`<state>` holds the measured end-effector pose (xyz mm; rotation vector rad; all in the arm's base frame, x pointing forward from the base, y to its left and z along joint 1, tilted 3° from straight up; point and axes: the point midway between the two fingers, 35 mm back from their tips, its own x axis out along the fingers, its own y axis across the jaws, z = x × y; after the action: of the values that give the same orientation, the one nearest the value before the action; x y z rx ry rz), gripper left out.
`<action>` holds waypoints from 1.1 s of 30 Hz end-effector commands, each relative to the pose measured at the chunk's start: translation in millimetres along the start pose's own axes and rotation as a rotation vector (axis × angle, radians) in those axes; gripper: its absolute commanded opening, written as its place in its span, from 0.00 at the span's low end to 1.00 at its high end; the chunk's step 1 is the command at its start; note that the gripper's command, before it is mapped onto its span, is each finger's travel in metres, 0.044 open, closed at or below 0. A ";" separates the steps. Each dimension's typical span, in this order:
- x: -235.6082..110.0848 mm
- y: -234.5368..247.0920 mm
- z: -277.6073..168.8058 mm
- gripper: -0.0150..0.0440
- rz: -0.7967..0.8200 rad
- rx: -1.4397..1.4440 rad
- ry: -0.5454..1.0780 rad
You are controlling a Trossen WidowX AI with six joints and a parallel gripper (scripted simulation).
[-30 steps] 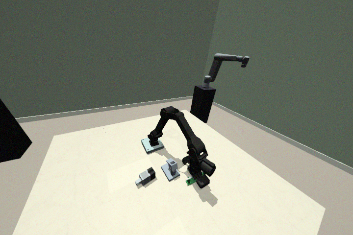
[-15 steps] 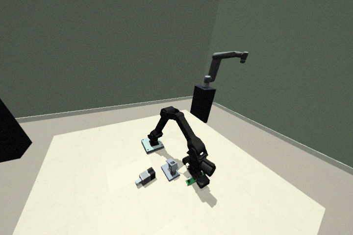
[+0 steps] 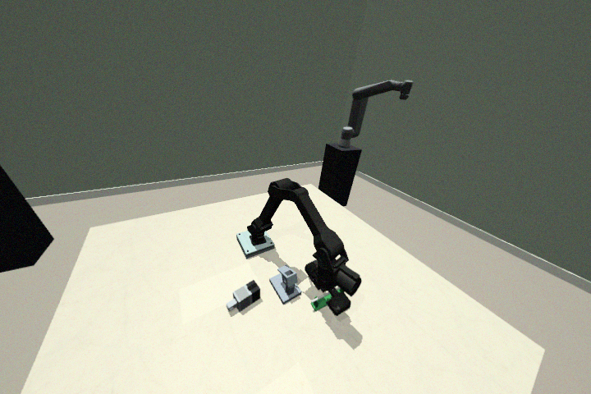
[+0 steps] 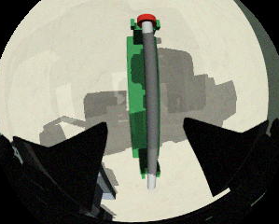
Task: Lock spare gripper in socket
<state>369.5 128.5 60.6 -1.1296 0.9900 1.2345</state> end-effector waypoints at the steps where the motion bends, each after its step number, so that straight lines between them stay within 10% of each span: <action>1: -10.7 -0.5 1.8 1.00 -0.003 0.000 -0.001; 33: -85.3 -1.5 14.1 1.00 0.021 0.003 0.006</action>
<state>363.2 126.6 138.7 -1.1233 1.0107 1.2467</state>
